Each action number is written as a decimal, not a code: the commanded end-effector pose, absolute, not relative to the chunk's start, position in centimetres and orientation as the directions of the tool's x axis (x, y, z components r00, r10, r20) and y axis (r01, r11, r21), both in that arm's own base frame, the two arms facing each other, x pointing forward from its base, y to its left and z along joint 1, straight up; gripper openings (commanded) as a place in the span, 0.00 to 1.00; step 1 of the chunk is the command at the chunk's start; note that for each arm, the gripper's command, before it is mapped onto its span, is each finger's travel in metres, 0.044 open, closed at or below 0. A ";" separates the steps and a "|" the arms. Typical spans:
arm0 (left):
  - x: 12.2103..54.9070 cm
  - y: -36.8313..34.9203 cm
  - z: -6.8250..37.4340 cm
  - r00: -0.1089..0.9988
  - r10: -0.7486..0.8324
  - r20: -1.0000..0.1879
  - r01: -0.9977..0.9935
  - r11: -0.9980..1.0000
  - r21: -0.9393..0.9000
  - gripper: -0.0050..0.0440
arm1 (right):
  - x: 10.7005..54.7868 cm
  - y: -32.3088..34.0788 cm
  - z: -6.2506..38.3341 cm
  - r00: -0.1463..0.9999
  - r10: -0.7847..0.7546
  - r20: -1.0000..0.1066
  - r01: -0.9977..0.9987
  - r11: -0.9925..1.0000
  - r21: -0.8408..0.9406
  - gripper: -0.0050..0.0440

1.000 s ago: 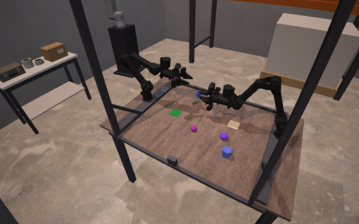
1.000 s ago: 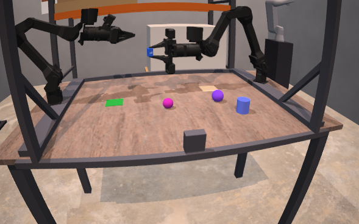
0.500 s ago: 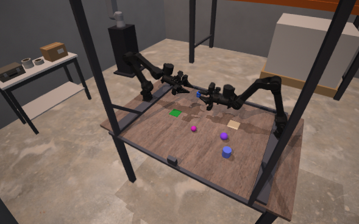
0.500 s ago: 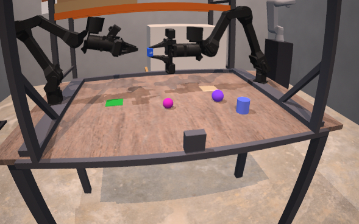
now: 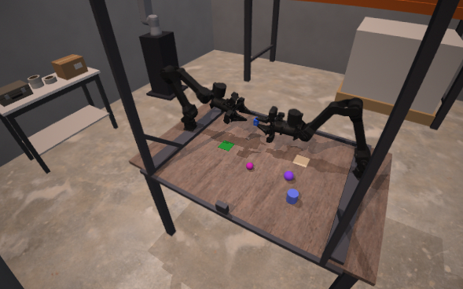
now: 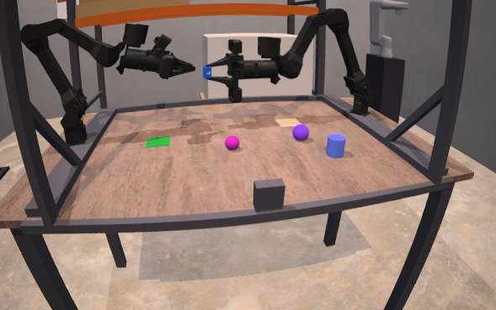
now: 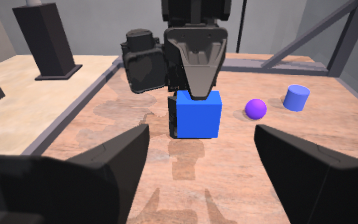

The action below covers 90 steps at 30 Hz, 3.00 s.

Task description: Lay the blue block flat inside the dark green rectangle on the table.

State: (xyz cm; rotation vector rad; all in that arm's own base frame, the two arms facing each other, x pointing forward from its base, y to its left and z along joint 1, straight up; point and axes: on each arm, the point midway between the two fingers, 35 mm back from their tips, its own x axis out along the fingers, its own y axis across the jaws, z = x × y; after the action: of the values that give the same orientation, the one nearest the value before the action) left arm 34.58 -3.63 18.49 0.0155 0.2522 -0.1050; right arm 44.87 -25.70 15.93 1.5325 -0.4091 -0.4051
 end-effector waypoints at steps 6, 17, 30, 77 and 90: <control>36.5 -4.0 18.9 0.968 -0.106 -0.228 0.108 0.994 -0.005 0.71 | 44.9 -25.8 17.2 0.869 -0.495 0.031 -0.027 0.015 1.000 0.00; 38.8 -4.2 18.1 0.968 -0.106 -0.226 0.108 0.994 -0.005 0.71 | 44.9 -25.8 17.2 0.869 -0.495 0.031 -0.027 0.015 1.000 0.00; 39.3 -4.3 17.3 0.965 -0.105 -0.239 0.107 0.994 -0.005 0.57 | 44.9 -25.8 17.2 0.869 -0.495 0.031 -0.027 0.015 1.000 0.00; 39.2 -4.2 17.5 0.967 -0.104 -0.233 0.107 0.994 -0.001 0.00 | 41.8 -24.0 17.3 0.870 -0.493 0.034 -0.030 0.017 0.999 0.51; 39.3 -4.2 17.7 0.966 -0.110 -0.235 0.115 0.993 0.007 0.00 | 40.1 -23.2 19.0 0.869 -0.495 0.009 0.050 0.107 0.993 0.51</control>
State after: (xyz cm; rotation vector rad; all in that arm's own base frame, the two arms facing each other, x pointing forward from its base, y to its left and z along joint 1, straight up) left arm 39.06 -4.15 16.63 0.0156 0.2584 -0.1062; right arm 40.11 -23.07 16.65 1.4837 -0.3920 -0.4169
